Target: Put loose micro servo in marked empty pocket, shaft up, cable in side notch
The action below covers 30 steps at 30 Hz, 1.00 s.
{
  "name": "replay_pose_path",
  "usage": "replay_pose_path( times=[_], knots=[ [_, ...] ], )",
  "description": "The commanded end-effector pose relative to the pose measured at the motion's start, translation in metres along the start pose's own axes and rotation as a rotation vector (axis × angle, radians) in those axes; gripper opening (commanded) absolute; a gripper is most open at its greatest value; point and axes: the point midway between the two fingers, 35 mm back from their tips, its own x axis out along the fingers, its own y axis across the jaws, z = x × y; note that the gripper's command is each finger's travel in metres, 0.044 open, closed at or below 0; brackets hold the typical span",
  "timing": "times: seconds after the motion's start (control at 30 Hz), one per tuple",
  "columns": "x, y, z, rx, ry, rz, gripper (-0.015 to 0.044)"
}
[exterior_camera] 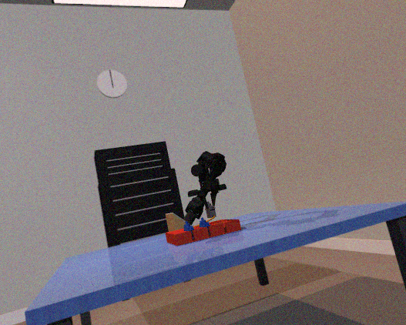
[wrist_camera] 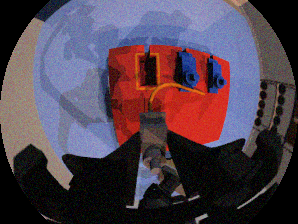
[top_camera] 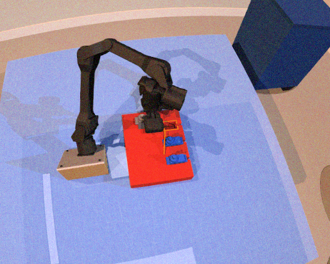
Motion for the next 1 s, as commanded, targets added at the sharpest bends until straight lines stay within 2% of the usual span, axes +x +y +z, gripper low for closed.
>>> replay_pose_path(
  times=[0.0,0.7,0.97],
  knots=[
    [-0.003,0.001,0.018,-0.005,-0.014,-0.005,0.0],
    [-0.005,0.002,0.093,-0.008,-0.017,-0.005,0.0],
    [-0.002,0.002,0.098,-0.008,-0.017,-0.005,0.0]
  ],
)
